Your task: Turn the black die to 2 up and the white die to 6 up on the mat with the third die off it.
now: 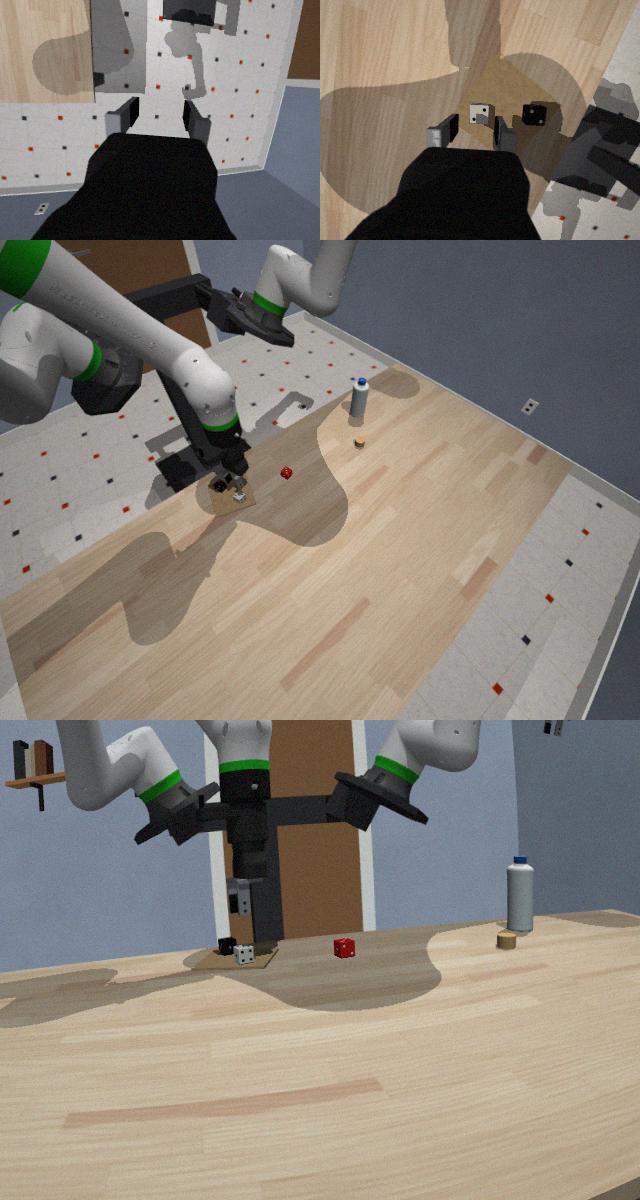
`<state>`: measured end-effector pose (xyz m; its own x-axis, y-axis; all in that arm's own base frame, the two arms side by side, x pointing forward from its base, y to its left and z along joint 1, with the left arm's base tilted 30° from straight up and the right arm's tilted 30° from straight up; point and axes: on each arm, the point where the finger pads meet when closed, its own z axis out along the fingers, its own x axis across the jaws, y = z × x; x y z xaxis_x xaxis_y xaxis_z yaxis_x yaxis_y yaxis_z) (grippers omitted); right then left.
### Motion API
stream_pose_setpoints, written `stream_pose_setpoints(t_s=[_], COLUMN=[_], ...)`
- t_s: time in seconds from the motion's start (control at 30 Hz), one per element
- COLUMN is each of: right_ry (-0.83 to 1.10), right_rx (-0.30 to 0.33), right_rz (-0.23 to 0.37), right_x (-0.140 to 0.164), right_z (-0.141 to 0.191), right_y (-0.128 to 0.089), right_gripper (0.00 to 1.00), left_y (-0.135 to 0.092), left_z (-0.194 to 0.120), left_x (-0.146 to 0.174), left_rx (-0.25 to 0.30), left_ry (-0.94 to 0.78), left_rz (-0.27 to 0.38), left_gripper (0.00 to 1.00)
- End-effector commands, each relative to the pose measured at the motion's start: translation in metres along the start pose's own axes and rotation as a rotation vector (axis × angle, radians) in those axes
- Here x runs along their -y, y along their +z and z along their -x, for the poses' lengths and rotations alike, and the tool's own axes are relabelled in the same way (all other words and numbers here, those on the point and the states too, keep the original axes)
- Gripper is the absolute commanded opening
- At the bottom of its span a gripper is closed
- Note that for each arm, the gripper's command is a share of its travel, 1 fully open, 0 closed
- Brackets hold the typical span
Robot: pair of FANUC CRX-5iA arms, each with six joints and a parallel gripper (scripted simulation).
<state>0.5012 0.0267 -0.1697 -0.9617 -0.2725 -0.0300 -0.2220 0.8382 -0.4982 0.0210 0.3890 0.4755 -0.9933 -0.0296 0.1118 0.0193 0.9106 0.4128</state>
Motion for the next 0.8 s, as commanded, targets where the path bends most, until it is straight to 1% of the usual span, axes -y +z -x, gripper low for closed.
stream_pose_setpoints(t_s=[0.0, 0.4, 0.77], right_ry=[0.000, 0.000, 0.000], right_rx=[0.002, 0.002, 0.002], right_rz=[0.000, 0.000, 0.000], right_x=[-0.0002, -0.0002, -0.0003], right_z=[0.0007, 0.0007, 0.0006], right_y=[-0.0006, 0.0008, 0.0083], right_gripper=[0.87, 0.87, 0.87], left_y=[-0.0009, -0.0009, -0.0009], left_z=[0.0000, 0.0000, 0.0000], left_x=[-0.0002, -0.0002, -0.0002], left_rx=[0.000, 0.000, 0.000], left_ry=[0.000, 0.000, 0.000], left_rz=[0.002, 0.002, 0.002], left_gripper=[1.00, 1.00, 1.00])
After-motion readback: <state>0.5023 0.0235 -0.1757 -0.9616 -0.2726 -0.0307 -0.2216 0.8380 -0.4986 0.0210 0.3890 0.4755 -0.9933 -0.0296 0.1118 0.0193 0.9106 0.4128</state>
